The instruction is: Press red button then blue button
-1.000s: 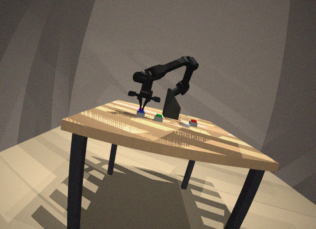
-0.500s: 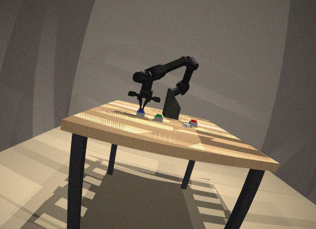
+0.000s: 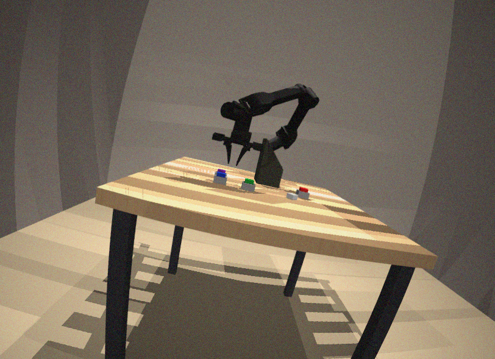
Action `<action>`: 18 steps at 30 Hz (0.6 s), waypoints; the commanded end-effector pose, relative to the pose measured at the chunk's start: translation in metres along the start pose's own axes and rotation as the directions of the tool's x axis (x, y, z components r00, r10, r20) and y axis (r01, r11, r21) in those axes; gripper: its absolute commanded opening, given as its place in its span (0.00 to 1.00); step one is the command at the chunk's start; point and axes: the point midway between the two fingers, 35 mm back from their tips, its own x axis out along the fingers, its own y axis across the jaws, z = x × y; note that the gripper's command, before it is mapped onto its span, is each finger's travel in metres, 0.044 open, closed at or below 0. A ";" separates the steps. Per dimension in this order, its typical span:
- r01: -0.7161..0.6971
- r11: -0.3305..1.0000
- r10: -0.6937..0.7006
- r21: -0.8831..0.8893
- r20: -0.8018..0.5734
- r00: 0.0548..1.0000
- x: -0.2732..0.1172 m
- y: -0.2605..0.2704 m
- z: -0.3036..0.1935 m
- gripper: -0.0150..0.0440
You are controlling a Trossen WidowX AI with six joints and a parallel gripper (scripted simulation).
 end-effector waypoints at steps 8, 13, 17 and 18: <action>0.029 0.999 -0.029 -0.014 0.006 1.000 -0.036 0.174 0.019 0.93; 0.017 1.000 -0.017 -0.016 0.008 1.000 -0.045 0.249 -0.004 0.93; -0.003 1.000 0.003 -0.018 0.004 1.000 -0.050 0.301 -0.034 0.93; -0.009 1.000 0.009 -0.018 0.002 1.000 -0.051 0.313 -0.043 0.93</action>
